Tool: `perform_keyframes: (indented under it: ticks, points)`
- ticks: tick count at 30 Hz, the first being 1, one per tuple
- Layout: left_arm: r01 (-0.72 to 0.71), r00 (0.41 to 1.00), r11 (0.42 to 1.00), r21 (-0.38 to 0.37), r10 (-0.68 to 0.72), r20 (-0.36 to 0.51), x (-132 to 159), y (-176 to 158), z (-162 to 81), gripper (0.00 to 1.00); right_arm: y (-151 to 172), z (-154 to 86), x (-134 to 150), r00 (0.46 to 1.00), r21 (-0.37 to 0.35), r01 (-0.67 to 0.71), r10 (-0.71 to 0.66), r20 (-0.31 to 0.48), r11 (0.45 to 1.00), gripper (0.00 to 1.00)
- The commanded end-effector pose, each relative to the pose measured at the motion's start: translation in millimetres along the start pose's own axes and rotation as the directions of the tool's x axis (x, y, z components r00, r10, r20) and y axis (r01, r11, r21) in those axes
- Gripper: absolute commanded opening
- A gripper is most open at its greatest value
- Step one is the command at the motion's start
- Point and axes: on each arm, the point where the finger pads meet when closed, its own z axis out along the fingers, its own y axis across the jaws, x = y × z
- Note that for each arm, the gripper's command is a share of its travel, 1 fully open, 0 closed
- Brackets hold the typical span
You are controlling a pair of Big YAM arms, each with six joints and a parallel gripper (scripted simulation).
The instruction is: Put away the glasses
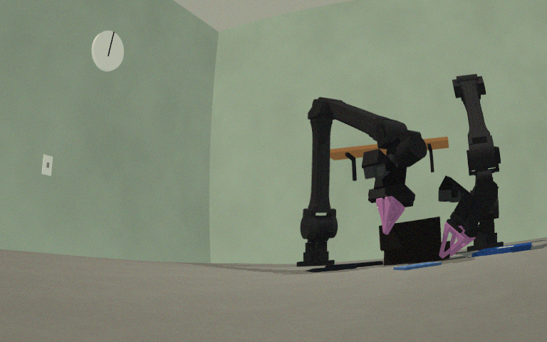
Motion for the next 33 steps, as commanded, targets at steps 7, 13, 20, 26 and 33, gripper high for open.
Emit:
perform_keyframes:
  ticks: [7, 13, 20, 26, 33]
  points:
    - [-0.019, 1.000, 0.999, -0.030, 0.019, -0.005, -8.9, 10.1, -12.1, 0.57, 7.1, -14.1, 10.2, 1.000, -0.033, -0.013, 0.014, 0.009, 0.999, 0.00]
    - [-0.016, 1.000, 0.999, -0.031, 0.016, -0.005, -8.9, 10.8, -12.6, 0.57, 3.6, -14.9, 19.0, 1.000, -0.017, -0.006, 0.006, 0.004, 1.000, 0.00]
    - [-0.018, 1.000, 0.999, -0.034, 0.018, -0.006, -8.6, 11.6, -12.6, 0.57, 3.2, -8.5, 33.8, 1.000, -0.003, 0.004, -0.004, -0.005, 1.000, 0.00]
    - [-0.019, 1.000, 0.999, -0.036, 0.019, -0.007, -8.2, 12.1, -12.9, 0.57, 5.7, -6.2, 40.9, 1.000, -0.006, 0.005, -0.005, -0.006, 1.000, 0.00]
    - [-0.018, 1.000, 0.999, -0.034, 0.018, -0.006, -8.6, 11.5, -12.6, 0.57, 6.8, -6.0, 55.1, 1.000, -0.009, 0.011, -0.011, -0.010, 1.000, 0.00]
